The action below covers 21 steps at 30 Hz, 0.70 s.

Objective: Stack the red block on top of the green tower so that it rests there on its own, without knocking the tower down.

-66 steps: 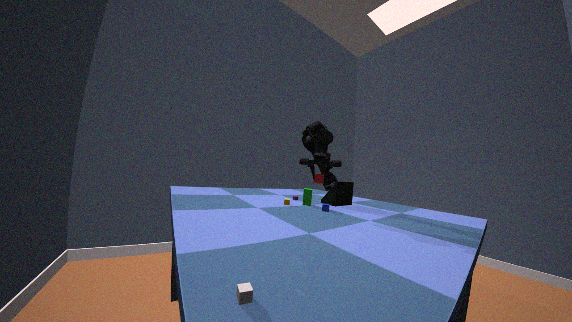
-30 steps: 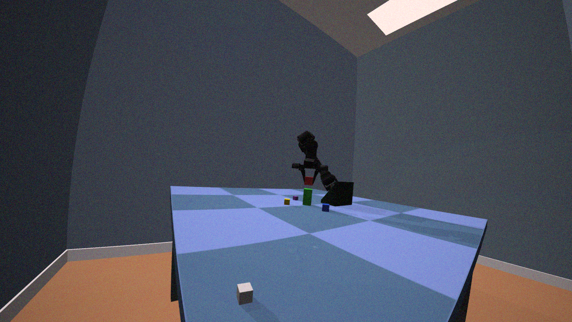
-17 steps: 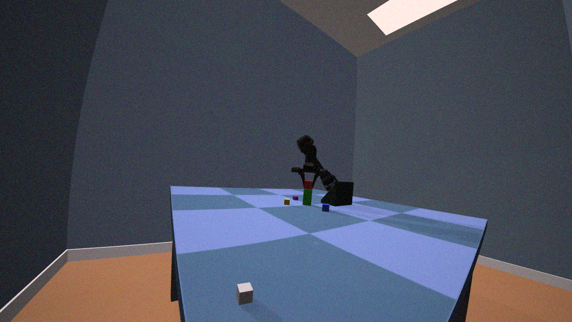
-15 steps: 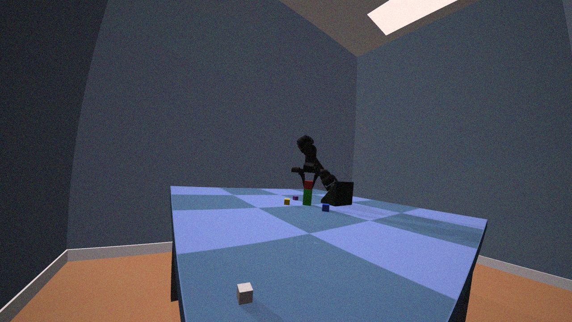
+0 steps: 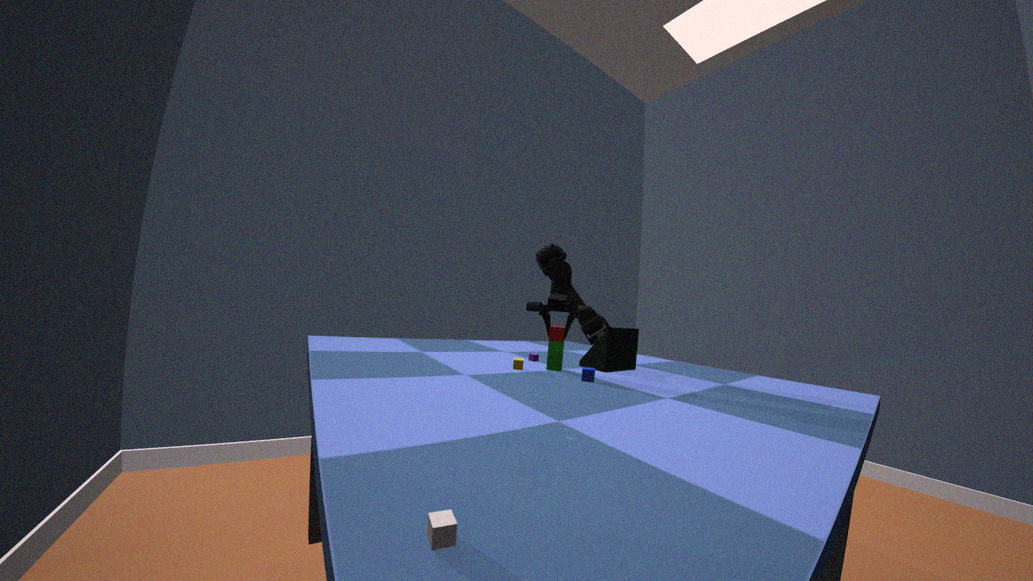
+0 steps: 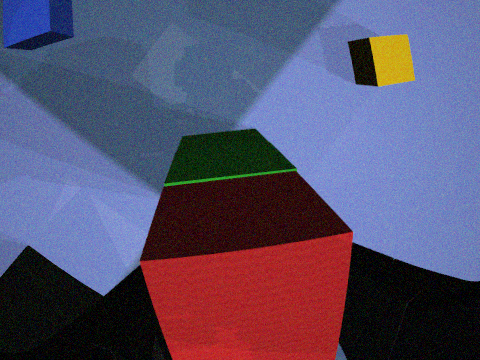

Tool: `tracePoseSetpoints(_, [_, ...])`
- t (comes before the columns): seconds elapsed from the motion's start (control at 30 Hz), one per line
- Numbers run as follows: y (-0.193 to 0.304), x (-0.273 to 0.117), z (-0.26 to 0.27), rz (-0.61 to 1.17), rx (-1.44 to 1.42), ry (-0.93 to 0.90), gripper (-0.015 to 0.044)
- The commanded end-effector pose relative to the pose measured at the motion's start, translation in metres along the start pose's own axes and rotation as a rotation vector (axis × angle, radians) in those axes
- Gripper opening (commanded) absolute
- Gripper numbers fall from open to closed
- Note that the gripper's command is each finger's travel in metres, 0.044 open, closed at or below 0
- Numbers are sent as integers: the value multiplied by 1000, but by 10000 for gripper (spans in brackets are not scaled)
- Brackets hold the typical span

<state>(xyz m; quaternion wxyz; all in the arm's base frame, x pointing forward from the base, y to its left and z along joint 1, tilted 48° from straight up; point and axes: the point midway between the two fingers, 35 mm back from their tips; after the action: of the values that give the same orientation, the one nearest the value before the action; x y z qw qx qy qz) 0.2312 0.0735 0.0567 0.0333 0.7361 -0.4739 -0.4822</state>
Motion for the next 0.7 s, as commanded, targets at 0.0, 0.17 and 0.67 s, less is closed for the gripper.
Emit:
tracePoseSetpoints(0.0, [0,-2,-1,-2,-2,4,0])
tracePoseSetpoints(0.17, [0,0,0,0,0,0,131])
tracePoseSetpoints(0.67, [0,0,0,0,0,0,440])
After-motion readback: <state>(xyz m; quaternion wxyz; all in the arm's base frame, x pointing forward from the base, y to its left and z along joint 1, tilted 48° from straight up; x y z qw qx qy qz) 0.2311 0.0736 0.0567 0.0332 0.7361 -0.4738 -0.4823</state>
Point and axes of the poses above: the point midway between the two fingers, 35 mm back from their tips, its own x axis out along the fingers, its own z axis across the jaws, y = z × x, and after that the axes turned 1 degree about -x, right-handed
